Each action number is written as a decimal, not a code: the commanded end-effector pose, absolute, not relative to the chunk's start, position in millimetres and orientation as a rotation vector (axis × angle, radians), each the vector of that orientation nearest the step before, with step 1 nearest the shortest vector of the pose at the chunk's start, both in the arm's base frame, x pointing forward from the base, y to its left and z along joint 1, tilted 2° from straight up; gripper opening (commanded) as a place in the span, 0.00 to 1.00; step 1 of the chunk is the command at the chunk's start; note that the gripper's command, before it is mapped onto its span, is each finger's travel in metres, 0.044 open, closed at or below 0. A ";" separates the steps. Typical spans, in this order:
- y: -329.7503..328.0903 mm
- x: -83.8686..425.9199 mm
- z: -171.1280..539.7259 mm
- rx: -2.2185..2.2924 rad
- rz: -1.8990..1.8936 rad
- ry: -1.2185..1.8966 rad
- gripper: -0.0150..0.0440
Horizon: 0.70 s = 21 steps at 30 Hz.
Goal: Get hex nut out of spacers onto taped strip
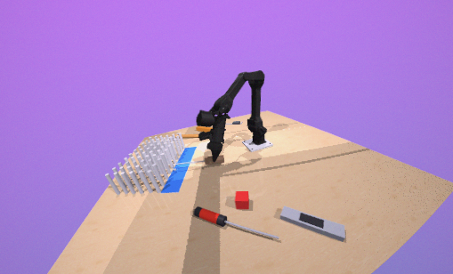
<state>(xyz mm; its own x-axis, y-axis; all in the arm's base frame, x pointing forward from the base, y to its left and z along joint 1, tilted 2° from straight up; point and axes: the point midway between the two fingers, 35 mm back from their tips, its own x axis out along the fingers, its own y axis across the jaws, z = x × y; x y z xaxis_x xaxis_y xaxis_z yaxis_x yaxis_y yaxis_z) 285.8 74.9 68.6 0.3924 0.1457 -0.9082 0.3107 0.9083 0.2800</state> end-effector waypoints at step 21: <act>90.4 251.6 100.9 0.447 -0.113 1.168 0.25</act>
<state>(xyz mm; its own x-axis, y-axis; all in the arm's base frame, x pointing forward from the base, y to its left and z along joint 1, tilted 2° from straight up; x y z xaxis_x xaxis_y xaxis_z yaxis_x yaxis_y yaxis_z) 247.3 89.3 86.1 0.3808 0.1443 -0.9133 0.3128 0.9094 0.2742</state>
